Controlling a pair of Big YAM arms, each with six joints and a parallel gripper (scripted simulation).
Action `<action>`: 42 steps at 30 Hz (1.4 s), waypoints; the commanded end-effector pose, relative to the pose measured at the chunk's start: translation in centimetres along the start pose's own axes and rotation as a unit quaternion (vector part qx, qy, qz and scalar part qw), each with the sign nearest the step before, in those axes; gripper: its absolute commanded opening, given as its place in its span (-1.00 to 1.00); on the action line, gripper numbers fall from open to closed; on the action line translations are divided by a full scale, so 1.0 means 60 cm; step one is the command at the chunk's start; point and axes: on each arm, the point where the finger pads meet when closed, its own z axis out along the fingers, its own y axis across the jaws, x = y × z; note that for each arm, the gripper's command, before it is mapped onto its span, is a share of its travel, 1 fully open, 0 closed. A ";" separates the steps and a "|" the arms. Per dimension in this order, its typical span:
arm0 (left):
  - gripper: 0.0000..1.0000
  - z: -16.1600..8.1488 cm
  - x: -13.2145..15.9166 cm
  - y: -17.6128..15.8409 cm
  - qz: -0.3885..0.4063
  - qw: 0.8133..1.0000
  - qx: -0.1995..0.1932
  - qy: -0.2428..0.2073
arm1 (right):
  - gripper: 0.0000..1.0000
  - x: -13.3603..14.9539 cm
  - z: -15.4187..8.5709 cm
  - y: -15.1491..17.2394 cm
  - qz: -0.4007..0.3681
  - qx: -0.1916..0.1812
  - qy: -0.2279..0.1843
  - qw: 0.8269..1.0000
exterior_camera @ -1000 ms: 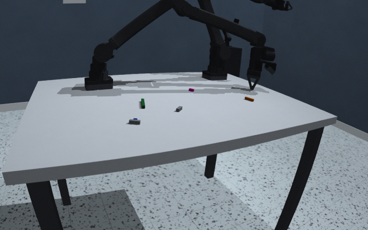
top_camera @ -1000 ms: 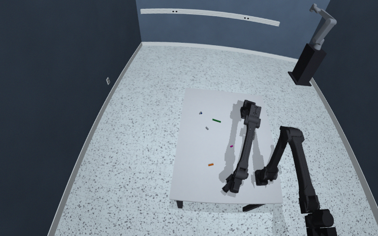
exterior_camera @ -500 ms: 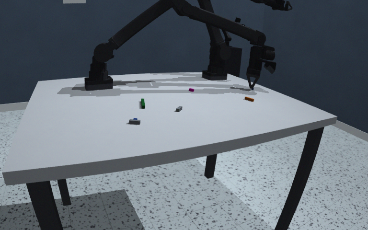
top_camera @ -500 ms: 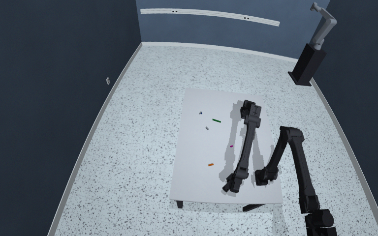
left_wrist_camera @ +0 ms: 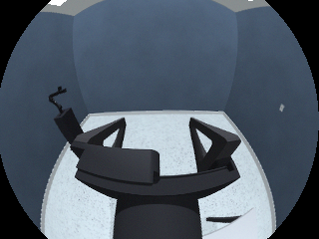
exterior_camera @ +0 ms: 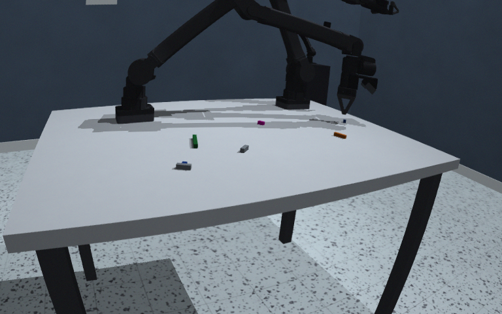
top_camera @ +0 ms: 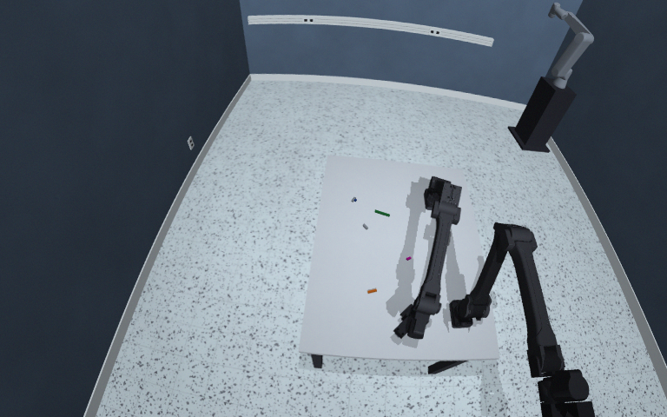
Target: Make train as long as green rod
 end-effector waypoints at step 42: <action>1.00 -0.007 -0.023 0.008 -0.006 1.000 -0.005 -0.017 | 1.00 -0.014 -0.176 0.026 -0.010 -0.023 -0.040 0.999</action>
